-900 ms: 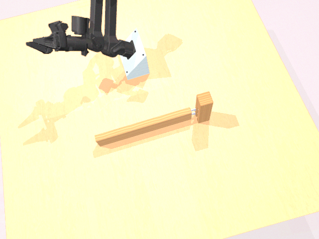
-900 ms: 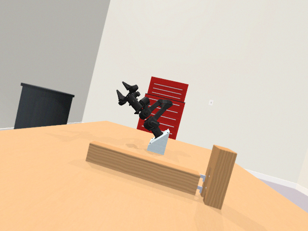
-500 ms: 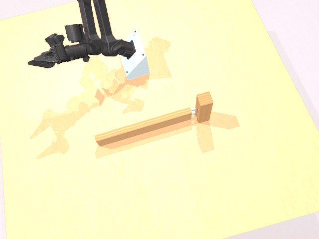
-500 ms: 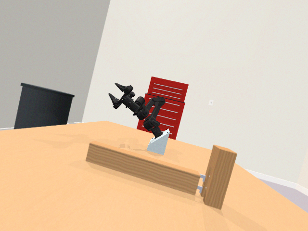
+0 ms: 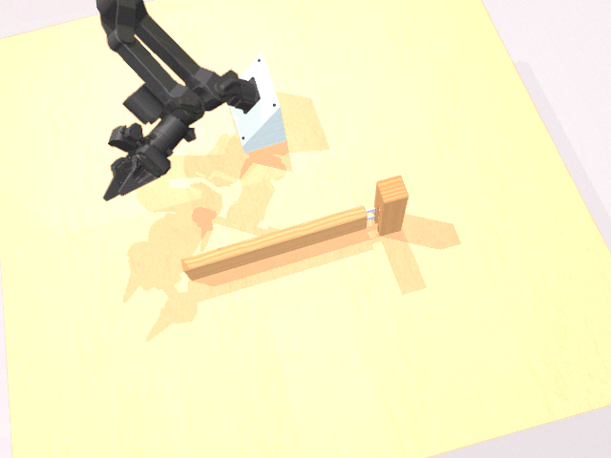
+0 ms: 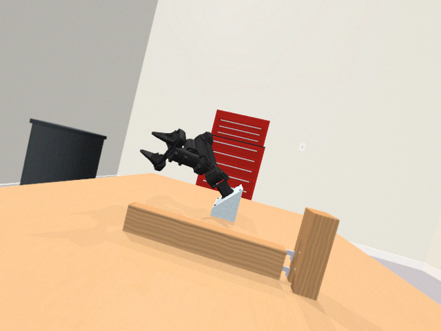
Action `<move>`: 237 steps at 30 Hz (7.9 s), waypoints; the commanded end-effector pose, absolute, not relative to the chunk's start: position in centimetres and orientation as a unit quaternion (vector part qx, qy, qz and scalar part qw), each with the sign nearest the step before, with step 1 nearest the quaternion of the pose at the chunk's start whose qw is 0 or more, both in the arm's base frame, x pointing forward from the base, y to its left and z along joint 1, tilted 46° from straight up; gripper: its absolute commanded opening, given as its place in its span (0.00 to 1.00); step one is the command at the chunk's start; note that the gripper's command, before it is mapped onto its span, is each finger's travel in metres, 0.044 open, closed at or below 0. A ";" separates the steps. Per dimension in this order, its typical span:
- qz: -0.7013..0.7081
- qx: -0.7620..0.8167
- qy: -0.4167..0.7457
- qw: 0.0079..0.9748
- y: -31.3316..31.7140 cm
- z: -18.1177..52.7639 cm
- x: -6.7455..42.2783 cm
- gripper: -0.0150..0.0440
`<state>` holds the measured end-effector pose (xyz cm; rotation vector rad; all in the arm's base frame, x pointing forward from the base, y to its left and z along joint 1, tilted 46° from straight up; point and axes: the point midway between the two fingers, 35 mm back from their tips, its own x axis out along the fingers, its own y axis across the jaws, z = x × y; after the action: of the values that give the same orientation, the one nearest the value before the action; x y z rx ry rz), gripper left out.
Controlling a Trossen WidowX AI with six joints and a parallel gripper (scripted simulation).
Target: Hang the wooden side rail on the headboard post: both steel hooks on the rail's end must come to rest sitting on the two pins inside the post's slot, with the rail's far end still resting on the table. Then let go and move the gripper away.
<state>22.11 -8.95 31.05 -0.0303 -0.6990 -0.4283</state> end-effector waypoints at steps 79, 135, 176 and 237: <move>0.262 -0.470 0.375 0.755 13.2 -2.6 32.6 1.00; -0.363 0.079 0.541 0.755 13.1 -1.8 34.9 1.00; -0.644 0.274 0.260 0.666 9.5 -3.2 35.7 1.00; -0.644 0.273 0.259 0.666 4.7 -7.8 35.9 0.42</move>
<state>35.96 4.90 -7.78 0.6235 0.5853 -1.4527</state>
